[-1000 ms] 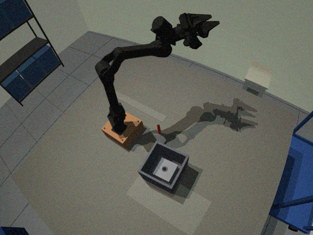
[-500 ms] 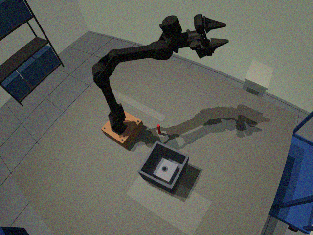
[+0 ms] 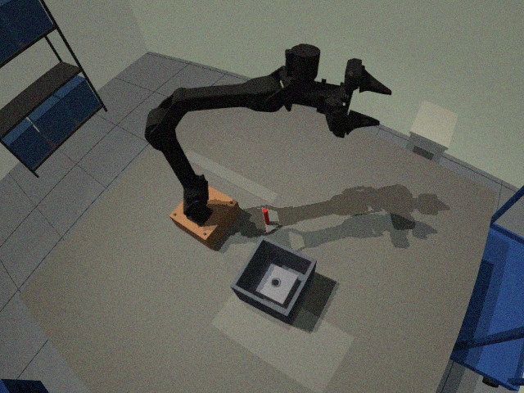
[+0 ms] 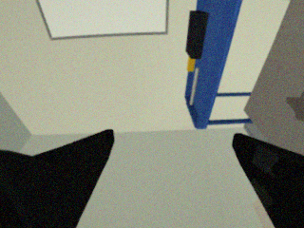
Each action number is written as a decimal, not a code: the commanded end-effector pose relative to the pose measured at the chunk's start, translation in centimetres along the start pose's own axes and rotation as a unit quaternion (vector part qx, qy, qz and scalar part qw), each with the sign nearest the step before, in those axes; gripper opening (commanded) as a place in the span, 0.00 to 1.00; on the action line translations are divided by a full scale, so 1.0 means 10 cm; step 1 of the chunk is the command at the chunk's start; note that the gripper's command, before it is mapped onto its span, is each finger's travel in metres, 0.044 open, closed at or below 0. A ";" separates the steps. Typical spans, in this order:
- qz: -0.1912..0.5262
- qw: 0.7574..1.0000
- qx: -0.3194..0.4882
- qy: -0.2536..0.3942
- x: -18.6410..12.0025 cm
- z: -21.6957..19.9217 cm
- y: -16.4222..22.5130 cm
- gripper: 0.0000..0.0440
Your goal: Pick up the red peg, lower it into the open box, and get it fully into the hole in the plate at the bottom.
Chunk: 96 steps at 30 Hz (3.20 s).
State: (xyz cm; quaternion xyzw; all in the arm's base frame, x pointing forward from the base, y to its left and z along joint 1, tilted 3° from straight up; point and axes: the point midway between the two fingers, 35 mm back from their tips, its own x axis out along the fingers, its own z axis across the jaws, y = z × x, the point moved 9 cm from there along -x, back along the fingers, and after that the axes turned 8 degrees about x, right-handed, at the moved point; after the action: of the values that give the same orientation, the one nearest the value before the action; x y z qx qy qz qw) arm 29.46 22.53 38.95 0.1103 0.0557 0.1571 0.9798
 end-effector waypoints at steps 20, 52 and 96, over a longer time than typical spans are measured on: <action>-0.048 0.948 -0.038 0.311 -0.41 -0.60 -0.87 1.00; -0.099 0.769 0.040 0.630 -1.16 -1.49 -1.10 1.00; -0.181 0.706 -0.003 0.684 -1.26 -2.73 -1.44 0.79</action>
State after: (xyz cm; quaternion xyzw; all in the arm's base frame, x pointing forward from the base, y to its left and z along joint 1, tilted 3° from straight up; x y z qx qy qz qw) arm 17.93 10.66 10.76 -0.0425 0.7308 0.0136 0.6812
